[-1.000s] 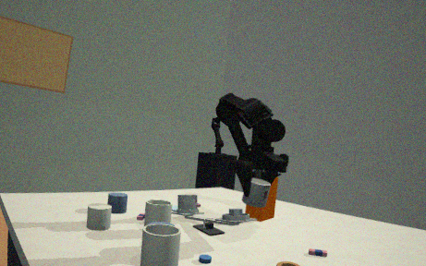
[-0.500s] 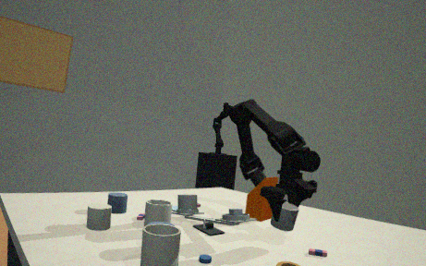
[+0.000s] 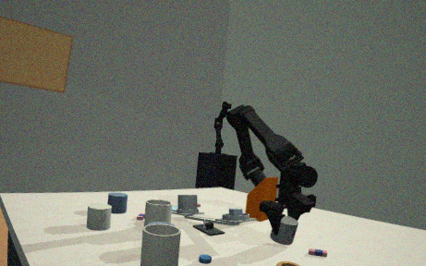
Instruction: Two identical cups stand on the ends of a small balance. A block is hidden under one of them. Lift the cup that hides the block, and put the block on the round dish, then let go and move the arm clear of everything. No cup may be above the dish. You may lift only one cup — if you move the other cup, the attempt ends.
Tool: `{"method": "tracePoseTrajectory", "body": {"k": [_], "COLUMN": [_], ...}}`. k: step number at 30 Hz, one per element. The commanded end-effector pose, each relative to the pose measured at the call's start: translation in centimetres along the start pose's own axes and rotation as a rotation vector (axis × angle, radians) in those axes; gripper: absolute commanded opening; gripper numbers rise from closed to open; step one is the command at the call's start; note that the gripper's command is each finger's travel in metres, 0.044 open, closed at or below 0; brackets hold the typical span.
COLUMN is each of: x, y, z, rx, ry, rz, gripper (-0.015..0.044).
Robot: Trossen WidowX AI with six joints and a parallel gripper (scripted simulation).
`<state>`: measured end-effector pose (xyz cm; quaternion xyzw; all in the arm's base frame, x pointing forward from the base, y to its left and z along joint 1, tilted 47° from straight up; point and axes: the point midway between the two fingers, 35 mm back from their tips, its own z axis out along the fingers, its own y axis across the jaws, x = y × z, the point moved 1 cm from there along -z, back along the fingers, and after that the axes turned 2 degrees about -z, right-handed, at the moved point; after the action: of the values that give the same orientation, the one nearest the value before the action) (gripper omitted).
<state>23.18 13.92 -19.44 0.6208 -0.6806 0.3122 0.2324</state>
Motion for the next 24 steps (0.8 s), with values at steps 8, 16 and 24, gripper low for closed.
{"method": "tracePoseTrajectory", "body": {"k": [8, 16, 24], "x": [0.0, -0.2, -0.2], "y": [-0.2, -0.2, -0.2], "z": [1.4, 1.2, 1.2], "rx": [0.011, 0.007, 0.007], "ry": [-0.001, -0.007, -0.007], "rz": [-0.002, 0.002, 0.002], "gripper": [0.0, 0.0131, 0.0341]}}
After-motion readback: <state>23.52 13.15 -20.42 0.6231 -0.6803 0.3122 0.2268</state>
